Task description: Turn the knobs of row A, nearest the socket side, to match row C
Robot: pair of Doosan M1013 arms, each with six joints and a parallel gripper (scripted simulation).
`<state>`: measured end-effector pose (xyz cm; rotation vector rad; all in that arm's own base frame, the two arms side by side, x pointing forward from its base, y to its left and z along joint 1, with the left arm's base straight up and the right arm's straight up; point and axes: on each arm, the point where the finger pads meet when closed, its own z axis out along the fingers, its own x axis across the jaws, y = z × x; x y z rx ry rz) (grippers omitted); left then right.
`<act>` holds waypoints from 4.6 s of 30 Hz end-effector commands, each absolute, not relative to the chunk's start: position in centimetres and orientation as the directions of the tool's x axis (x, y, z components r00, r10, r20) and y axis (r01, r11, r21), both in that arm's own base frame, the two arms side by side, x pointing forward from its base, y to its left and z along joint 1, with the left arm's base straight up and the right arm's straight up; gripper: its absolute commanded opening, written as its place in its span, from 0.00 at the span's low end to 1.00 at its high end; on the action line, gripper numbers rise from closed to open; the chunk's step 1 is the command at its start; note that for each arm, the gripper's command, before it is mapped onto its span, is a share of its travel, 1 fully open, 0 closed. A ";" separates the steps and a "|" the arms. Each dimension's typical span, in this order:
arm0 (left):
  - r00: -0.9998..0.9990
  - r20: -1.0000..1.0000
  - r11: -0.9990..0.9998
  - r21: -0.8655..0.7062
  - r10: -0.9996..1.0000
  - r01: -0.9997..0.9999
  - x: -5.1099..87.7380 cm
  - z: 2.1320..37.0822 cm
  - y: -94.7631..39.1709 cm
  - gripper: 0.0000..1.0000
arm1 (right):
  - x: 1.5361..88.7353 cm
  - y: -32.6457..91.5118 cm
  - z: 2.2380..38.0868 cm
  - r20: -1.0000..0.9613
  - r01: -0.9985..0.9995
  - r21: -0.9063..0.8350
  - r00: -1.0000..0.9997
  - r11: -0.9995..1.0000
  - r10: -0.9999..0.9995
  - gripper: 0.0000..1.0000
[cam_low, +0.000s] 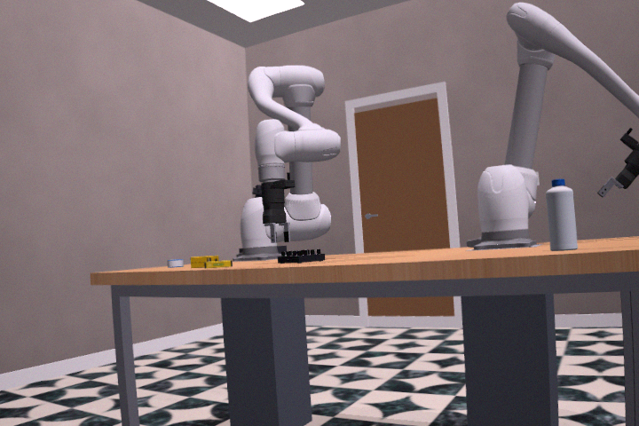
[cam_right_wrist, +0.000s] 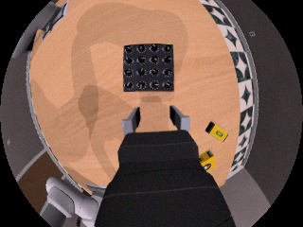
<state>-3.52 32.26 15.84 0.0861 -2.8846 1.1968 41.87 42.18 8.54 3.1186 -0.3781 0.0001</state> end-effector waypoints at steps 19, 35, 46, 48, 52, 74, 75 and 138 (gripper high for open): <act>-0.998 0.038 0.706 -0.706 -0.044 -0.058 -3.5 15.9 32.3 1.00 | 45.9 47.3 10.3 0.000 -0.312 -0.001 0.950 -0.950 -0.312 1.00; -0.998 0.038 0.706 -0.706 -0.044 -0.058 -3.5 15.9 32.3 1.00 | 46.7 48.4 10.6 0.000 -0.328 -0.001 0.945 -0.945 -0.328 0.46; -0.998 0.038 0.706 -0.706 -0.044 -0.058 -3.5 15.9 32.3 1.00 | 46.7 48.4 10.6 0.000 -0.328 -0.001 0.945 -0.945 -0.328 0.46; -0.998 0.038 0.706 -0.706 -0.044 -0.058 -3.5 15.9 32.3 1.00 | 46.7 48.4 10.6 0.000 -0.328 -0.001 0.945 -0.945 -0.328 0.46; -0.998 0.038 0.706 -0.706 -0.044 -0.058 -3.5 15.9 32.3 1.00 | 46.7 48.4 10.6 0.000 -0.328 -0.001 0.945 -0.945 -0.328 0.46; -0.998 0.038 0.706 -0.706 -0.044 -0.058 -3.5 15.9 32.3 1.00 | 46.7 48.4 10.1 0.000 -0.328 -0.001 0.945 -0.945 -0.328 0.46; -0.998 0.038 0.706 -0.706 -0.044 -0.058 -3.5 15.9 32.3 1.00 | 46.7 48.4 10.0 0.000 -0.328 -0.001 0.945 -0.945 -0.328 0.46; -0.998 0.038 0.706 -0.706 -0.044 -0.058 -3.5 15.9 32.3 1.00 | 46.7 48.4 6.2 0.000 -0.328 -0.001 0.945 -0.945 -0.328 0.46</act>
